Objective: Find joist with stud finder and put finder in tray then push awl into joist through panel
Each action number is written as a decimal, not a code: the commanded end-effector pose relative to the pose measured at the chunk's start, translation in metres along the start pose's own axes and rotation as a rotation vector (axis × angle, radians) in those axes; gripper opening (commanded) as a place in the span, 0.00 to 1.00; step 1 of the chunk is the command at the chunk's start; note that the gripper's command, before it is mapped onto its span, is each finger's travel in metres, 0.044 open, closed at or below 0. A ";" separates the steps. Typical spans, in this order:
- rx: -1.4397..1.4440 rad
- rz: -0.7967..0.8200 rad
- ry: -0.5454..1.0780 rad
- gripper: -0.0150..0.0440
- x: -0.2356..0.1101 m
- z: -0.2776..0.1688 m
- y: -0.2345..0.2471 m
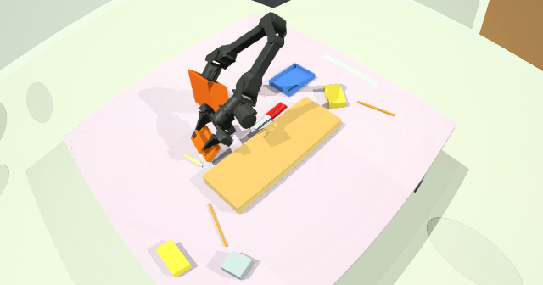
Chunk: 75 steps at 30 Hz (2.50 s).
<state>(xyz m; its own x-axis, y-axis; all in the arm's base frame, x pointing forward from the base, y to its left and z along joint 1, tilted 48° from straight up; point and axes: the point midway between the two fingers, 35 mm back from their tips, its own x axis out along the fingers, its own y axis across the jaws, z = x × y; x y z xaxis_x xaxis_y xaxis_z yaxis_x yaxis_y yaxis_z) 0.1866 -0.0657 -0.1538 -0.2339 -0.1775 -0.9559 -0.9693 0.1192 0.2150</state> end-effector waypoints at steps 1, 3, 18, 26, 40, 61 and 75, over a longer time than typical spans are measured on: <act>0.009 0.000 0.034 0.25 0.001 -0.002 0.000; 0.010 0.000 0.046 0.25 0.000 -0.002 0.000; 0.004 -0.021 0.115 0.25 -0.017 -0.008 -0.002; 0.006 -0.027 0.130 0.25 -0.022 -0.011 -0.003; 0.005 -0.025 0.120 0.25 -0.014 0.007 -0.003; -0.002 -0.023 0.109 0.57 -0.005 0.027 -0.002; -0.005 -0.024 0.108 0.90 -0.006 0.032 -0.002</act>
<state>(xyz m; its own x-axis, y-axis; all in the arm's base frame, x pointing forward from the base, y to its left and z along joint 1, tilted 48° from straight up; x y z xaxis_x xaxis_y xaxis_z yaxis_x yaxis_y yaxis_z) 0.1919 -0.0365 -0.1540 -0.2175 -0.2959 -0.9301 -0.9748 0.1142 0.1917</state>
